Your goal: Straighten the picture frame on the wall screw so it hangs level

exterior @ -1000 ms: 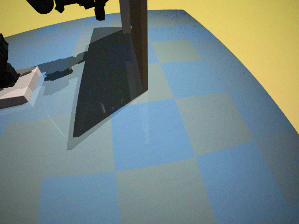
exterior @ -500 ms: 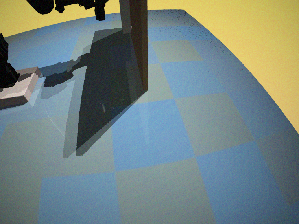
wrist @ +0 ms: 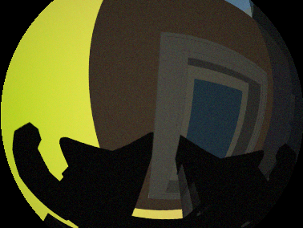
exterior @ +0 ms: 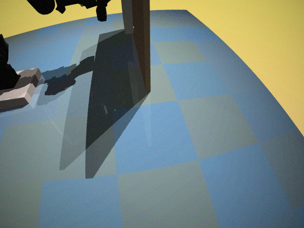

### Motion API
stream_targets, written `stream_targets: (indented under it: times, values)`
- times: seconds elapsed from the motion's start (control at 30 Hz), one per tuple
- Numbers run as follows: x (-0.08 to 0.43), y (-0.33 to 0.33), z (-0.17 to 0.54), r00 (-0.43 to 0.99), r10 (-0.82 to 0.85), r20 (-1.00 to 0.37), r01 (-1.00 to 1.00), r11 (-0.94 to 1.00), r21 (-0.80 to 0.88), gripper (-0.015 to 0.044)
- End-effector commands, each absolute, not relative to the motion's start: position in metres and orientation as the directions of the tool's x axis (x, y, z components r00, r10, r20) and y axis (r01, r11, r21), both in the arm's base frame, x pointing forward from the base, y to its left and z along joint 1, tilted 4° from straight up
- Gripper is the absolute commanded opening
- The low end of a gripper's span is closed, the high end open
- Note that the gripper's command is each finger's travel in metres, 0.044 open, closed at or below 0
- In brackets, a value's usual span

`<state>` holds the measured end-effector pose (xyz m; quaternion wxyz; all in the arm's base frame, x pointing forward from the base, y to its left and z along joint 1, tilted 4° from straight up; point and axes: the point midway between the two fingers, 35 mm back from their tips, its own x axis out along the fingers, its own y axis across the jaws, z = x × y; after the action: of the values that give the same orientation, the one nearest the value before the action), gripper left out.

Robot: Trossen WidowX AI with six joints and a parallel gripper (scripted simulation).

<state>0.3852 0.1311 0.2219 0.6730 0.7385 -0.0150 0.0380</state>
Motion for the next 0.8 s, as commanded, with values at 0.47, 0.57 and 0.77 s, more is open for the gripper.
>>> stream_targets:
  times: [0.47, 0.57, 0.77]
  values:
    - [0.3852, 0.1314, 0.2218, 0.997, 0.027, 0.077, -0.077, 0.018, 0.997, 0.0000]
    - [0.3851, 0.1313, 0.2217, 0.997, 0.029, 0.076, -0.076, 0.006, 0.997, 0.0026]
    - [0.3851, 0.1313, 0.2217, 0.997, 0.029, 0.076, -0.076, 0.006, 0.997, 0.0184]
